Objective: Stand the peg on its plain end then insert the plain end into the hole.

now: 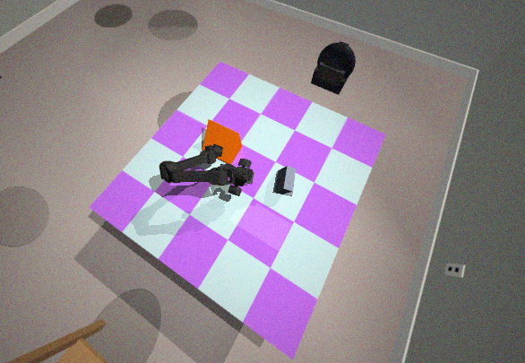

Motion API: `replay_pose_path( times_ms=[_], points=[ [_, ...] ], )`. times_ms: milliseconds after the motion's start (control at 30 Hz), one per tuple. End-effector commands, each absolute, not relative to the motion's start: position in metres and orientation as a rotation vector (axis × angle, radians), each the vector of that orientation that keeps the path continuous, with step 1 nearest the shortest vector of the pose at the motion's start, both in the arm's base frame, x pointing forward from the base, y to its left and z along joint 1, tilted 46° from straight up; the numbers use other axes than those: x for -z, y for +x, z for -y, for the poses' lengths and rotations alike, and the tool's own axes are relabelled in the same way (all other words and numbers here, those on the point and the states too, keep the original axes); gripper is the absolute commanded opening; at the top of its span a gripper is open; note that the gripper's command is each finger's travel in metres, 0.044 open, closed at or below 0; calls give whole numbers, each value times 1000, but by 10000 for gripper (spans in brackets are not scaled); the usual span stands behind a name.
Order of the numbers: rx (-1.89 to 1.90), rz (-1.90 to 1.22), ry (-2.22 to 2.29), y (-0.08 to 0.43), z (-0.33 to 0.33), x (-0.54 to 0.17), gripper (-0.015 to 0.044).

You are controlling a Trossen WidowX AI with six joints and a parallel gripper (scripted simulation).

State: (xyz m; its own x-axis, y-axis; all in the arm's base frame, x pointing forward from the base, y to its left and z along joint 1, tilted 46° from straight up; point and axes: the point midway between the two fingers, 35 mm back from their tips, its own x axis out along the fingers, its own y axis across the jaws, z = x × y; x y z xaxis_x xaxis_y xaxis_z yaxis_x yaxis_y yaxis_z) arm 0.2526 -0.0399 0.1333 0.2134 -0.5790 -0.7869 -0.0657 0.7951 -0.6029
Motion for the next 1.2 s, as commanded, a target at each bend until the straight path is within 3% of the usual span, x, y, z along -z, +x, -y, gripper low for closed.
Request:
replay_pose_path(
  times_ms=[0, 1167],
  points=[
    [375, -1300, -577, 254, 38, -132, 0],
    [315, -1117, -489, 267, 25, -110, 0]
  ],
)
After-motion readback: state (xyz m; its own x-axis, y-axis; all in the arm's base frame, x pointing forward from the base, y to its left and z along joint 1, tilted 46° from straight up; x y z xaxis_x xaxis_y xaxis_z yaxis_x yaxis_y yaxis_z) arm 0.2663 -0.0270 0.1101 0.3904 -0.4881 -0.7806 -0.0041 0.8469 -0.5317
